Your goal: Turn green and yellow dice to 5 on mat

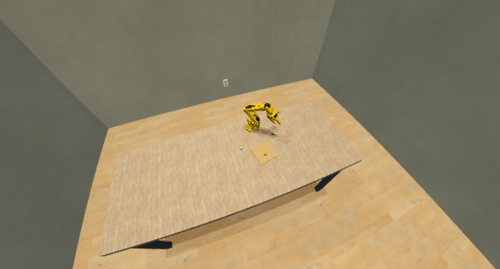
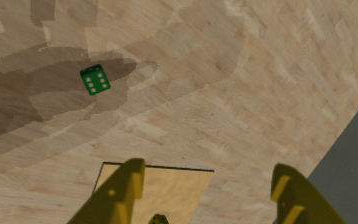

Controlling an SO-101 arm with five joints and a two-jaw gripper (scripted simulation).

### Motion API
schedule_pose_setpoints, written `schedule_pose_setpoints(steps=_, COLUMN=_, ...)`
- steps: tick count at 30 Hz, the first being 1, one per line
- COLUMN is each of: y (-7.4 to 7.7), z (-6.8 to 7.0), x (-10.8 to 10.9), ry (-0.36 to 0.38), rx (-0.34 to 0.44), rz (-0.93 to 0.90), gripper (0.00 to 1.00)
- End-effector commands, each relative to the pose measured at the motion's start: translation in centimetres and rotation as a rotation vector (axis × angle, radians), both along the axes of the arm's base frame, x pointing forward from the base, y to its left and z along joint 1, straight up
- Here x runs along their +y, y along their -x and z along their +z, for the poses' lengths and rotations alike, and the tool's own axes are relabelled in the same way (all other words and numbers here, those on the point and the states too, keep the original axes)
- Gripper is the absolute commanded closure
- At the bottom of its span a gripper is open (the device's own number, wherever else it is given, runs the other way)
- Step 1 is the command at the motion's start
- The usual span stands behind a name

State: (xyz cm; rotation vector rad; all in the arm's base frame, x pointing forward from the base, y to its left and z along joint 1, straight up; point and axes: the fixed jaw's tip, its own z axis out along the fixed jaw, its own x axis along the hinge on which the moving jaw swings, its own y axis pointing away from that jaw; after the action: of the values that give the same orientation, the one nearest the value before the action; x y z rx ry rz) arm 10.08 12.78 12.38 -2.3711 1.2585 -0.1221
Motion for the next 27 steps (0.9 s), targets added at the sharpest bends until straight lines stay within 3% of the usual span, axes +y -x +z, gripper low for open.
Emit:
schedule_pose_setpoints(steps=1, y=0.0, z=0.6, x=0.5, ry=-0.035, rx=0.044, rz=-0.095, gripper=0.75)
schedule_pose_setpoints(steps=6, y=0.1, z=0.5, x=0.7, ry=-0.046, rx=0.095, rz=-0.190, gripper=0.75)
schedule_pose_setpoints(steps=21, y=0.1, z=0.1, x=1.9, ry=-0.084, rx=0.335, rz=-0.726, gripper=0.75)
schedule_pose_setpoints(steps=27, y=0.1, z=-0.1, x=2.2, ry=-0.088, rx=0.382, rz=-0.859, gripper=0.75)
